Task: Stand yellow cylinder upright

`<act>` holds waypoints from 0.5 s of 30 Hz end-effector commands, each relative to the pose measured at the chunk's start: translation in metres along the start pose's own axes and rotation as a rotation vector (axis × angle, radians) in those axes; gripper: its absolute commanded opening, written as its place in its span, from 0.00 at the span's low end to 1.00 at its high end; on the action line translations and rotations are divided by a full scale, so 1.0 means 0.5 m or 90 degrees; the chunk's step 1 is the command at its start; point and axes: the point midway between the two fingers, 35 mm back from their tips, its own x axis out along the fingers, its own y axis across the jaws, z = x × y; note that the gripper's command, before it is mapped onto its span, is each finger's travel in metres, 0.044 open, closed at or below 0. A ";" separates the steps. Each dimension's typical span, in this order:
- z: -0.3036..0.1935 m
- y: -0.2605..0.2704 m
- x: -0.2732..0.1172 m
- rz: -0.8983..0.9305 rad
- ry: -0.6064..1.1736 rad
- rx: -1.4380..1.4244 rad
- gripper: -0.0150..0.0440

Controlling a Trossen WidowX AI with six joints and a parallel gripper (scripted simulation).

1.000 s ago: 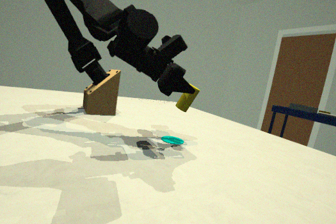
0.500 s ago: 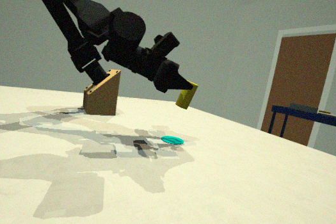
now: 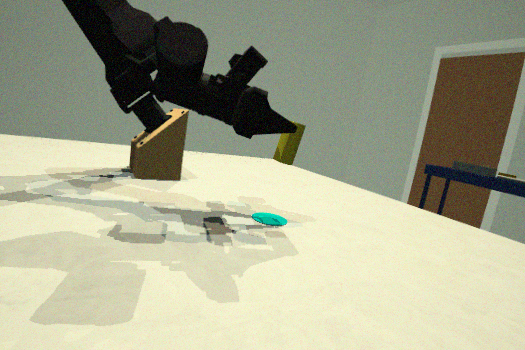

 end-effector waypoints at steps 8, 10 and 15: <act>0.008 0.007 -0.019 -0.018 -0.050 -0.033 0.43; 0.009 0.008 -0.023 -0.022 -0.058 -0.038 0.43; 0.010 0.009 -0.027 -0.026 -0.068 -0.046 0.43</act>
